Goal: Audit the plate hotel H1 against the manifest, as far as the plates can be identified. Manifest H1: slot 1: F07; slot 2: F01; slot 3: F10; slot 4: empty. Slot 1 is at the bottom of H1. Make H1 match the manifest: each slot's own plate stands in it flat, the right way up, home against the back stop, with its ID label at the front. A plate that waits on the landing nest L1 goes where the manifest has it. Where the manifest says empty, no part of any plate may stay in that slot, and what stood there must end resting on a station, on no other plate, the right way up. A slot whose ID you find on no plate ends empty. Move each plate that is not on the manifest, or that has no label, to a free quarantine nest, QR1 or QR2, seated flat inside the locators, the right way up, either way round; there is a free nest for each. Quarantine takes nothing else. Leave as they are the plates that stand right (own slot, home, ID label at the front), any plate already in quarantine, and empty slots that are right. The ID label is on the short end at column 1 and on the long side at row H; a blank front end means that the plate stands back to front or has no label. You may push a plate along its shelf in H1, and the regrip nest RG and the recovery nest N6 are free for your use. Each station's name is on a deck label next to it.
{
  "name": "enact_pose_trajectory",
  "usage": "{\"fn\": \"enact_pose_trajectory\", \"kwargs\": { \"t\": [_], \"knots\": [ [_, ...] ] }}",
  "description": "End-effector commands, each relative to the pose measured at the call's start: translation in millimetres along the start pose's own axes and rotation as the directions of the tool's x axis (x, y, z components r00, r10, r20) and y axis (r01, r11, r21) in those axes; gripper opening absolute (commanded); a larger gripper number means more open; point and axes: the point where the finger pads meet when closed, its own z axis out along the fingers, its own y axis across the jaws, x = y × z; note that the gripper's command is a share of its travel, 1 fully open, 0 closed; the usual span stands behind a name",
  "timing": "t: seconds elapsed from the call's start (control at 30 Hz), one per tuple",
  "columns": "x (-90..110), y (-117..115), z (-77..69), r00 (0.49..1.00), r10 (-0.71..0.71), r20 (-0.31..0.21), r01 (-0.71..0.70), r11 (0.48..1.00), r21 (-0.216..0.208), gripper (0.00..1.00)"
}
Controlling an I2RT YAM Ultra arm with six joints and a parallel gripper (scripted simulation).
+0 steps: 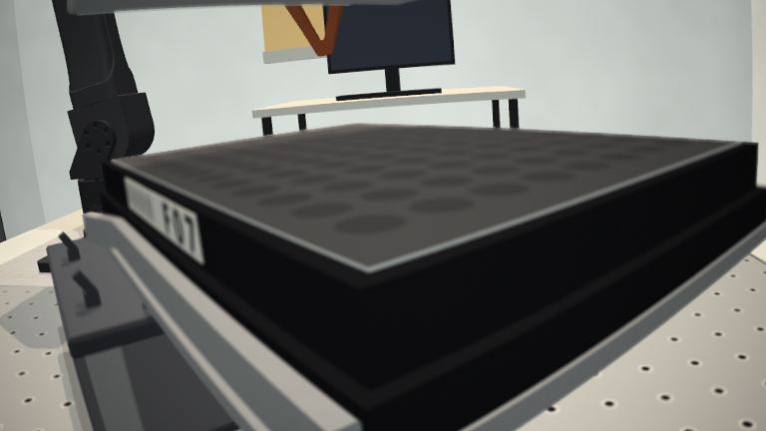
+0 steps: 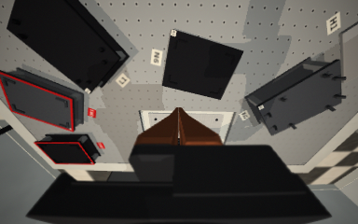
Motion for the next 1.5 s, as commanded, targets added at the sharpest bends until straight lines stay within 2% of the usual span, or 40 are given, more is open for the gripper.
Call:
{"fn": "enact_pose_trajectory", "kwargs": {
  "t": [0.0,0.03,0.3,0.33,0.83,1.47],
  "knots": [
    [5,-2,-11.3,0.998,0.021,-0.064,-0.021,1.0,0.006,0.0],
    [2,-4,-13.1,0.996,0.033,-0.083,-0.032,0.999,0.01,0.0],
    [-36,-9,-26.5,1.0,0.024,-0.019,-0.024,1.0,0.006,0.0],
    [-19,-7,-26.9,0.996,0.019,-0.088,-0.019,1.0,0.007,0.0],
    [-52,-15,-49.8,0.996,0.019,-0.088,-0.019,1.0,0.007,0.0],
    [-52,-15,-49.8,0.996,0.019,-0.088,-0.019,1.0,0.007,0.0]
  ]
}}
